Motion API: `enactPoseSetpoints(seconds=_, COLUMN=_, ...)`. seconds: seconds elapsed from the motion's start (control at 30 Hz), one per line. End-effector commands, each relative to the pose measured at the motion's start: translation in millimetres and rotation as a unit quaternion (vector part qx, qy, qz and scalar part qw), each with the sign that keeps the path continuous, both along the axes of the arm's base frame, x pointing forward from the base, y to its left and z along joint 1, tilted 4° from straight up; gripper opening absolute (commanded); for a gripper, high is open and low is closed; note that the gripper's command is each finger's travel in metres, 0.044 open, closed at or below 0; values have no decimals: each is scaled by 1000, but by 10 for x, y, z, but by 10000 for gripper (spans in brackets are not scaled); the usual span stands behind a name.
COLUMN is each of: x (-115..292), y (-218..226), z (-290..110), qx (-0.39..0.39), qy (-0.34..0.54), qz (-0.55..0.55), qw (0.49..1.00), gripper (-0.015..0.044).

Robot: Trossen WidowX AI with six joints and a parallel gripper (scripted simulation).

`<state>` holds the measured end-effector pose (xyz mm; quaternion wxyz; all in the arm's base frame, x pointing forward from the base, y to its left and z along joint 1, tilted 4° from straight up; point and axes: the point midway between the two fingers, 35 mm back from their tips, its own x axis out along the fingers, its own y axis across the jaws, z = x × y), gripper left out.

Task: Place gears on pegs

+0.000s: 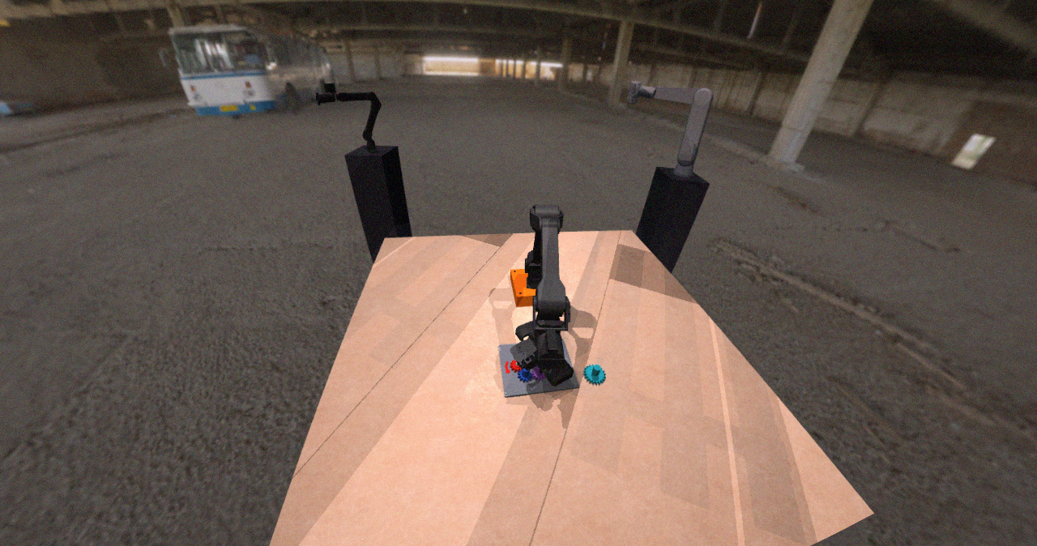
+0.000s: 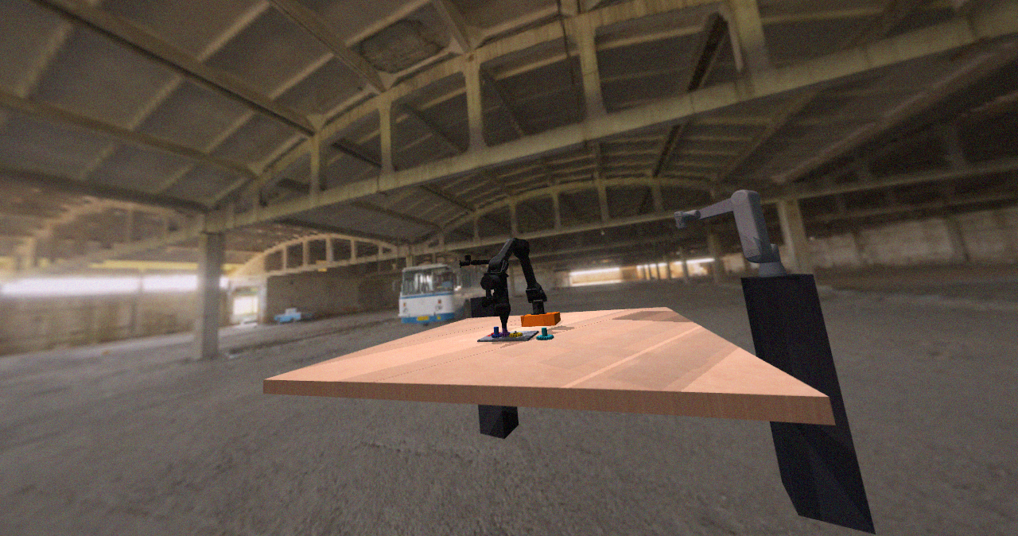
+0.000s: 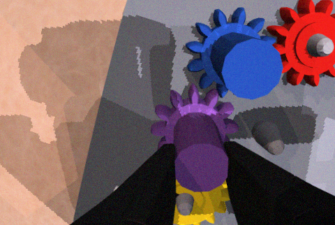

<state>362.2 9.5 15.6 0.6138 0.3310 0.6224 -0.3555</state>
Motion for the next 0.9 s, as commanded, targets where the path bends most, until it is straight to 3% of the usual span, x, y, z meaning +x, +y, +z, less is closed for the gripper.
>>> enactPoseSetpoints(seconds=0.0, x=-7, y=-2, z=-14, qx=-3, qy=-1, qz=-62, qw=998, gripper=0)
enactPoseSetpoints(seconds=0.37, x=1, y=-8, z=-24, qx=-6, qy=-3, qz=-159, qw=987, gripper=0)
enactPoseSetpoints(seconds=0.87, x=-8, y=-5, z=-32, qx=-1, qy=1, qz=5, qw=1000, gripper=0)
